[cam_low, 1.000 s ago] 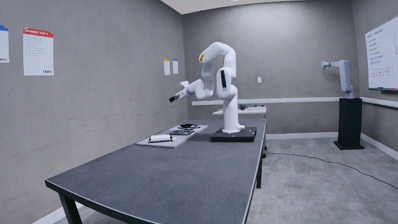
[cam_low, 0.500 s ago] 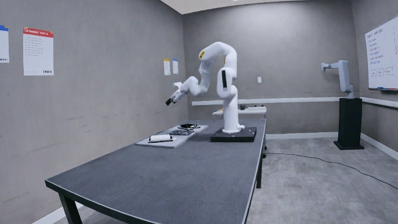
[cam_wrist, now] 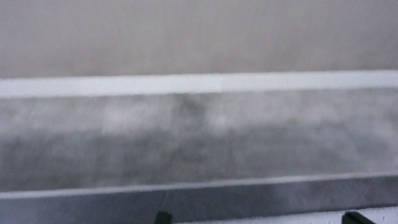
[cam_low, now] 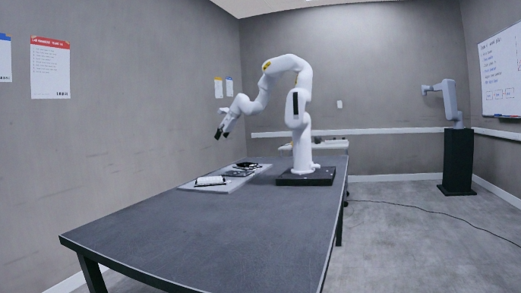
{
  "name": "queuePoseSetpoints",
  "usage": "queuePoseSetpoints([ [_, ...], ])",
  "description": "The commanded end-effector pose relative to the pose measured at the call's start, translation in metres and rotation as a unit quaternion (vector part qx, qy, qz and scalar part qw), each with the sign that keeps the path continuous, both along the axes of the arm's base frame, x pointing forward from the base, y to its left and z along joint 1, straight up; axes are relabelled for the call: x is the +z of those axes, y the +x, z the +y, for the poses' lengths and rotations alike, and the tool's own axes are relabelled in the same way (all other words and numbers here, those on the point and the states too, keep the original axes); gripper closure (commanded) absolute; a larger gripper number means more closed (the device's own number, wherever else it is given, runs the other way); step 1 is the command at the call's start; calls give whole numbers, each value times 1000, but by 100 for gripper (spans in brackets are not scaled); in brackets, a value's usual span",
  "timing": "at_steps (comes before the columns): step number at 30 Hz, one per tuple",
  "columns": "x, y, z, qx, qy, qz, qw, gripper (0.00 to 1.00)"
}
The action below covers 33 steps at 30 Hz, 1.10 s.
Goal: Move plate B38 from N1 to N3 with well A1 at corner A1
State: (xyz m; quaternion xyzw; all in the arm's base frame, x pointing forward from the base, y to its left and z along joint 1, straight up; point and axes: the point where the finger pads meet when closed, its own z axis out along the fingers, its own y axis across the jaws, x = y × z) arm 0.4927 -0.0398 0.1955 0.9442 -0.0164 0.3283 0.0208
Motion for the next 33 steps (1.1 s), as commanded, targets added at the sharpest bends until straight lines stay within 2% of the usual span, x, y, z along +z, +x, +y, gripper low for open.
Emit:
queuePoseSetpoints([
  [1,2,-4,9,4,9,79,997,0],
  [4,2,-5,9,4,9,87,996,0],
  [8,10,-20,18,8,15,152,988,0],
  [10,11,-23,19,9,15,160,987,0],
  [11,13,-27,21,10,16,176,984,0],
  [13,15,-30,22,10,17,184,983,0],
  [14,18,-34,24,11,18,200,980,0],
  [16,20,-38,26,11,18,208,978,0],
  [18,25,-47,28,12,19,232,972,0],
  [21,26,-48,29,12,19,232,972,0],
  [22,29,-52,30,13,19,248,968,0],
  [24,32,-58,32,14,20,256,966,0],
  [26,38,-66,34,15,20,280,960,0],
  [29,40,-68,34,15,20,280,960,0],
  [31,45,-77,36,16,21,303,953,0],
  [33,47,-80,37,16,21,303,953,0],
])
